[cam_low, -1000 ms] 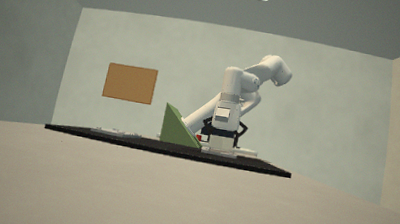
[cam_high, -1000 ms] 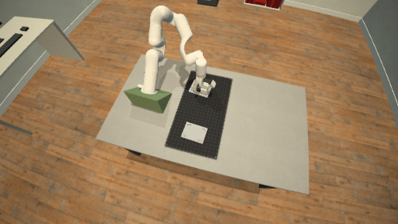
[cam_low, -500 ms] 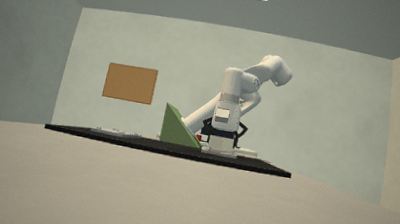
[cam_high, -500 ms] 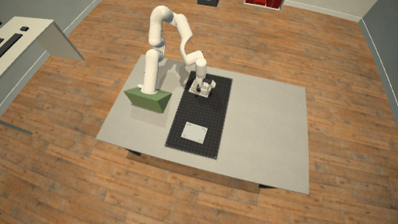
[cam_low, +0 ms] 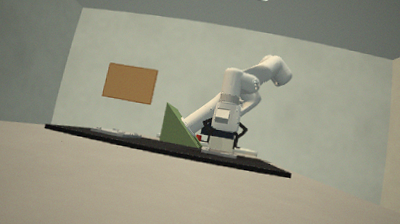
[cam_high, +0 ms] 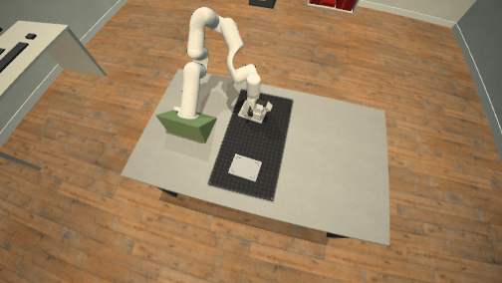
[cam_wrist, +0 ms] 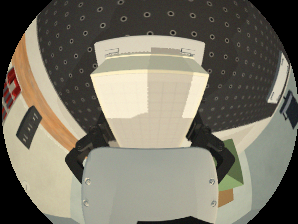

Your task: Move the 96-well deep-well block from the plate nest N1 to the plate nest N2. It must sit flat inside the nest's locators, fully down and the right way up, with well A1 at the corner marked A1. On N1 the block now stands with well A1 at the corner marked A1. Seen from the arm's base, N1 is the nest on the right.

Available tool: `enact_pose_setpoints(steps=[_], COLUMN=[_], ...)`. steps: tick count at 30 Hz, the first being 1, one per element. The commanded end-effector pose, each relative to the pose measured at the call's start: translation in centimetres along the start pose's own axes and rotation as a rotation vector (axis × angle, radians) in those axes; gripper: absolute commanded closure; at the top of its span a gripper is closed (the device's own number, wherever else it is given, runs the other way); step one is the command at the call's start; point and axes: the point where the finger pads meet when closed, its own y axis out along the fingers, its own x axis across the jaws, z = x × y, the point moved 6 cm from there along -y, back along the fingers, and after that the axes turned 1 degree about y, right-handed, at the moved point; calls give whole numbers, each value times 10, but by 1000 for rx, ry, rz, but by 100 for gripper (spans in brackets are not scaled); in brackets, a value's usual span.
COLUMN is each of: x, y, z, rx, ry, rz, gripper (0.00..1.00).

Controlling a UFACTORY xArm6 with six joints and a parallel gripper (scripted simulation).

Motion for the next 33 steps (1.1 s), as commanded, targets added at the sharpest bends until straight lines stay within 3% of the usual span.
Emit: enact_pose_setpoints(steps=[1, 33], x=[0, 0], y=[0, 5], z=[1, 1], rx=[3, 3], ry=[-1, -1], rz=[0, 0], gripper=[100, 100])
